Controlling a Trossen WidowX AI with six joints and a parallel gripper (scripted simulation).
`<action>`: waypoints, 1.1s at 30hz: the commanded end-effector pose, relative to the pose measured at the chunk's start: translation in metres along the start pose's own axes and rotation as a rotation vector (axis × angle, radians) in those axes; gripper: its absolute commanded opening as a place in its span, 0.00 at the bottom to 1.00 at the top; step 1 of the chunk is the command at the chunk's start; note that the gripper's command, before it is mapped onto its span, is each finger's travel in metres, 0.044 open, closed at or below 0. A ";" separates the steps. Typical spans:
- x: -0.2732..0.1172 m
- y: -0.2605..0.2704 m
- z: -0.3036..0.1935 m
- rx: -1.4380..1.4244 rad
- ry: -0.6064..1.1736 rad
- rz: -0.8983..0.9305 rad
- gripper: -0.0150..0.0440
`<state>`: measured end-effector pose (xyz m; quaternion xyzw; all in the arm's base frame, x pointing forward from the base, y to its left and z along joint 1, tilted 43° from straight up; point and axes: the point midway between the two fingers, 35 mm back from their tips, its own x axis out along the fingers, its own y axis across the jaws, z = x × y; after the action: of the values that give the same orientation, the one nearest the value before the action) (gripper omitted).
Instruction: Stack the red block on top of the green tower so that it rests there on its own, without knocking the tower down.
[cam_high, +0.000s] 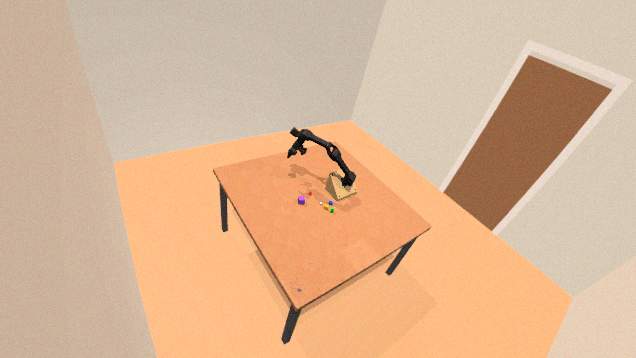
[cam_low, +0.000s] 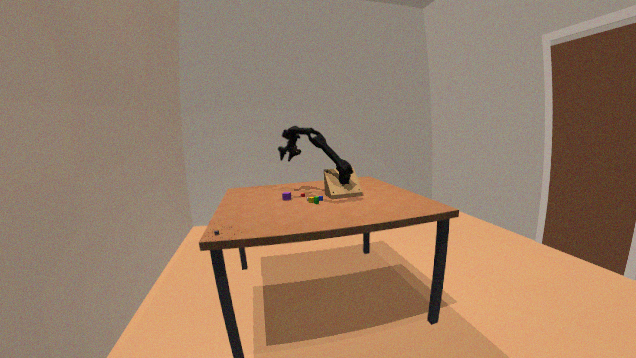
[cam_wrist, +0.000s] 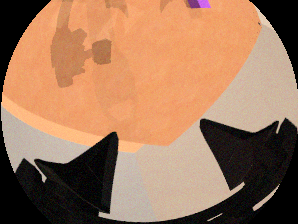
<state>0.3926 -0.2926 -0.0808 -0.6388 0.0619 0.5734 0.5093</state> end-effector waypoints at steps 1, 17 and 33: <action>0.000 0.000 0.000 0.008 -0.001 0.000 0.98; 0.027 -0.040 0.049 0.712 -0.093 0.063 1.00; 0.050 -0.067 0.112 1.444 -0.127 0.208 1.00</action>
<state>0.3845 -0.1699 -0.0624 -0.1567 0.4158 0.4926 0.7483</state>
